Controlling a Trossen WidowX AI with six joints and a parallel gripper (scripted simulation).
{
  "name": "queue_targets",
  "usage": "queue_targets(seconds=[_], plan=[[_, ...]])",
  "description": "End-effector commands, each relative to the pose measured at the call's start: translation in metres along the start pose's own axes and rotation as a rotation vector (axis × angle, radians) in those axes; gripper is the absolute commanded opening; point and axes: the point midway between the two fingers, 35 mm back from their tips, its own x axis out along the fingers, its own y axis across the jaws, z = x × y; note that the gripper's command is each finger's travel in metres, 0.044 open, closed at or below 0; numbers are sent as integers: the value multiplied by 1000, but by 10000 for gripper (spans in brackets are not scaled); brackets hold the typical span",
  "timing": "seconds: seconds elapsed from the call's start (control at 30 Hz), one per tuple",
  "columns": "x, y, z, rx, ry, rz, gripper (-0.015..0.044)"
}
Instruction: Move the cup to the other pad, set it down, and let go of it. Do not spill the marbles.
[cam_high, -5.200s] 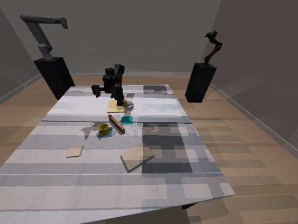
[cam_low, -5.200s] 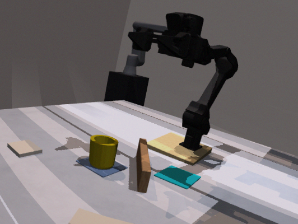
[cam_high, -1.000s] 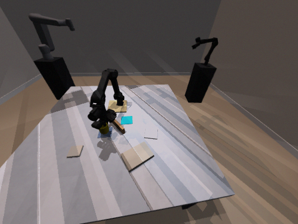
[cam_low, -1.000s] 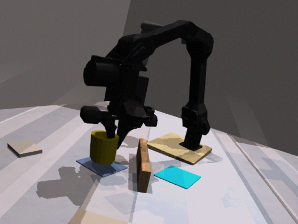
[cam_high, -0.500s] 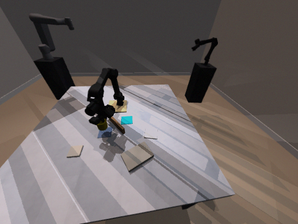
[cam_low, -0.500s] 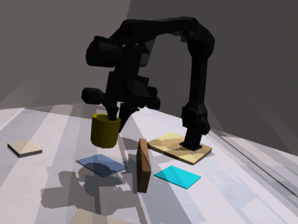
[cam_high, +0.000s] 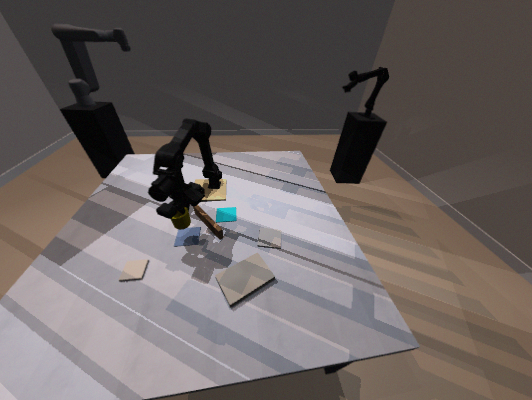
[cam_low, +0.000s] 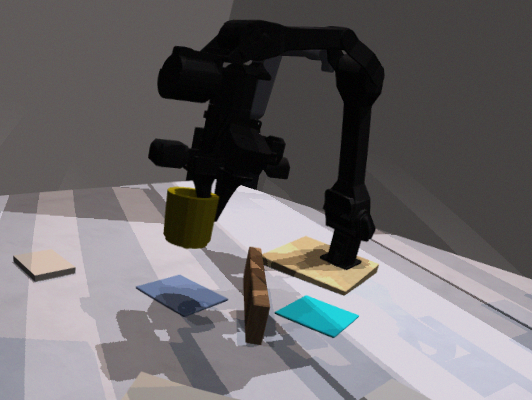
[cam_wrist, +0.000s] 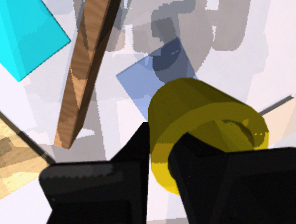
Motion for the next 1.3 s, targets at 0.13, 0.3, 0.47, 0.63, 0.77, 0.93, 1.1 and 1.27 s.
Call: queue_targets(seconds=[0.13, 0.3, 0.47, 0.63, 0.77, 0.93, 1.1, 1.27], plan=[[1, 0, 0, 0, 0, 1, 0], [1, 0, 0, 0, 0, 1, 0], [0, 4, 2, 0, -1, 0, 0], [0, 13, 7, -2, -2, 0, 0], [0, 21, 10, -2, -4, 0, 0], [0, 31, 15, -3, -5, 1, 0], [-1, 43, 21, -3, -6, 2, 0], [-1, 54, 26, -3, -7, 3, 0]])
